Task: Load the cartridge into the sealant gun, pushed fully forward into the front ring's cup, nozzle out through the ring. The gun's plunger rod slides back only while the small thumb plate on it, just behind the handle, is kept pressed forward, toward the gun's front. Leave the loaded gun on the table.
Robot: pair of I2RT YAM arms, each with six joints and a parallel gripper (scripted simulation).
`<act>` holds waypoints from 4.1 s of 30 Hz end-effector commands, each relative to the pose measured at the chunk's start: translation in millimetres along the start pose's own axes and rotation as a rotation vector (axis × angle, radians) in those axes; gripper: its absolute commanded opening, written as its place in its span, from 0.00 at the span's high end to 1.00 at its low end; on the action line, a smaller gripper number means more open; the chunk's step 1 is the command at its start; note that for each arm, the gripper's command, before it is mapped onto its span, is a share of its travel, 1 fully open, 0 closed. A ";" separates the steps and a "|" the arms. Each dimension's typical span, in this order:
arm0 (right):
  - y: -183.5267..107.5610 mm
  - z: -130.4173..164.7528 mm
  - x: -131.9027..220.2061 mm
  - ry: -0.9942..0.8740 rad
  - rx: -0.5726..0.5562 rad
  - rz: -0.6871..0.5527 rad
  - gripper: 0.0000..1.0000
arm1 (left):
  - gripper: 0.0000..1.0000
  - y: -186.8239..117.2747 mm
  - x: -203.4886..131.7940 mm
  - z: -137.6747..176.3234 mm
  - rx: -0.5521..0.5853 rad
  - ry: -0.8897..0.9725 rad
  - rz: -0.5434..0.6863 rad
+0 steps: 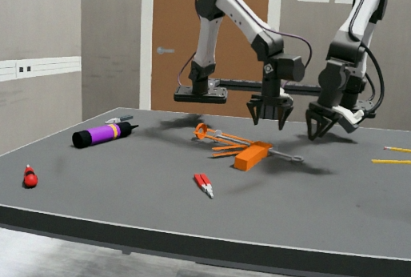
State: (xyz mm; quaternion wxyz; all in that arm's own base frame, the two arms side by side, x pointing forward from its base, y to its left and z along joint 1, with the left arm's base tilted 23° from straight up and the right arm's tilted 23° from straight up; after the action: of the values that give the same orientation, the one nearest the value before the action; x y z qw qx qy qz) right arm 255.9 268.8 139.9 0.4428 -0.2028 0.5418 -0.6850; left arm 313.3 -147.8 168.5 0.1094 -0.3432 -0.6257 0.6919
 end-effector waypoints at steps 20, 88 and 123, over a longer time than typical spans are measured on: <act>-1.9 -3.5 -4.1 -0.006 -0.010 0.007 0.08 | 0.38 -11.6 -3.8 -1.2 -0.012 0.011 0.041; 55.4 0.6 -2.6 -0.001 0.000 0.019 0.22 | 0.38 -12.2 -4.0 -0.2 -0.002 0.010 0.044; 55.4 1.2 -4.2 -0.015 0.005 0.029 0.99 | 0.38 -12.2 -4.0 -0.2 -0.002 0.010 0.044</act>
State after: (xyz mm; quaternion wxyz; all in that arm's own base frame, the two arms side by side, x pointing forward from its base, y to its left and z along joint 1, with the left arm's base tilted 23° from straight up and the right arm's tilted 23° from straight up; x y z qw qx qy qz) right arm 279.8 268.0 83.0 0.4439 -0.2078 0.5389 -0.6851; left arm 309.7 -147.4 167.2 0.1174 -0.3371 -0.6251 0.6942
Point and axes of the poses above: on each arm, the point where the finger pads meet when closed, its own y axis out along the fingers, its own x axis across the jaws, z = x × y, the point moved 8 cm from there along -y, back along the fingers, and after that the axes turned 4 degrees about y, right-handed, at the moved point
